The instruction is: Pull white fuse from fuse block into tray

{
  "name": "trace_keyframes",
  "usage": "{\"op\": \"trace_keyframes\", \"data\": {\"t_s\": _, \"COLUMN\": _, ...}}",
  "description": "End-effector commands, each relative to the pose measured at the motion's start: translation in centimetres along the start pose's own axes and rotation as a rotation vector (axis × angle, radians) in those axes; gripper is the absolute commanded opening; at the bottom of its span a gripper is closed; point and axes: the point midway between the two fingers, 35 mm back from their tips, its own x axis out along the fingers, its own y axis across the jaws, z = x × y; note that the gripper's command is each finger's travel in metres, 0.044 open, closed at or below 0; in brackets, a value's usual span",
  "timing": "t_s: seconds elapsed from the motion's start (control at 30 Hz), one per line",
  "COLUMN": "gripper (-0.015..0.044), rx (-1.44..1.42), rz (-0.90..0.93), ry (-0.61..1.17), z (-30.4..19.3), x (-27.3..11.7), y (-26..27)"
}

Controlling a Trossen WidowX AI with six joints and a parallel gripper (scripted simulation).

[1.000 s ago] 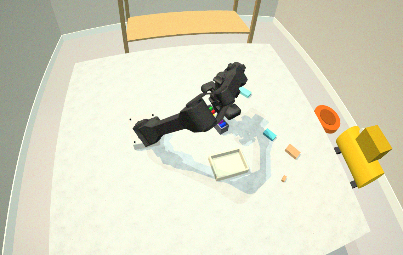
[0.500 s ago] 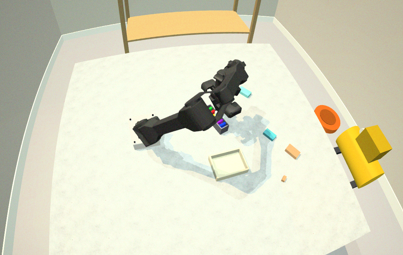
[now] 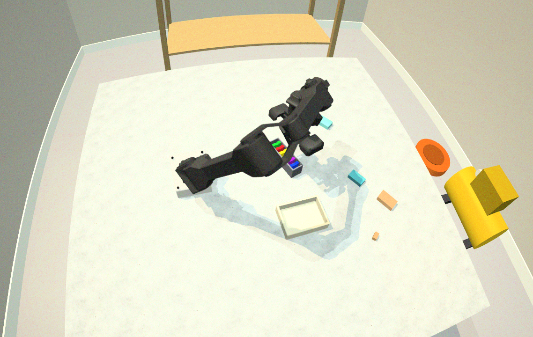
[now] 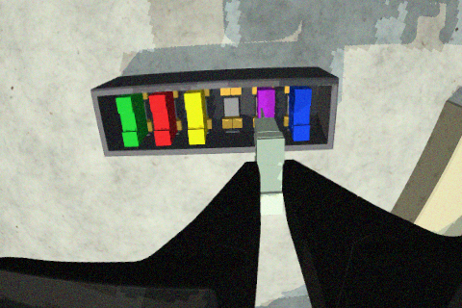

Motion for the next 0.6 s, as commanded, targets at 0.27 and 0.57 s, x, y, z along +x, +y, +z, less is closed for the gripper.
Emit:
{"op": "trace_keyframes", "data": {"t_s": 0.27, "gripper": 0.0, "rx": 0.004, "rz": 0.008, "ry": -0.001, "z": -2.2, "x": -0.1, "y": -8.7}}
{"op": "trace_keyframes", "data": {"t_s": 0.57, "gripper": 0.0, "rx": 0.006, "rz": -0.003, "ry": 0.003, "z": -5.5, "x": -0.1, "y": -14.5}}
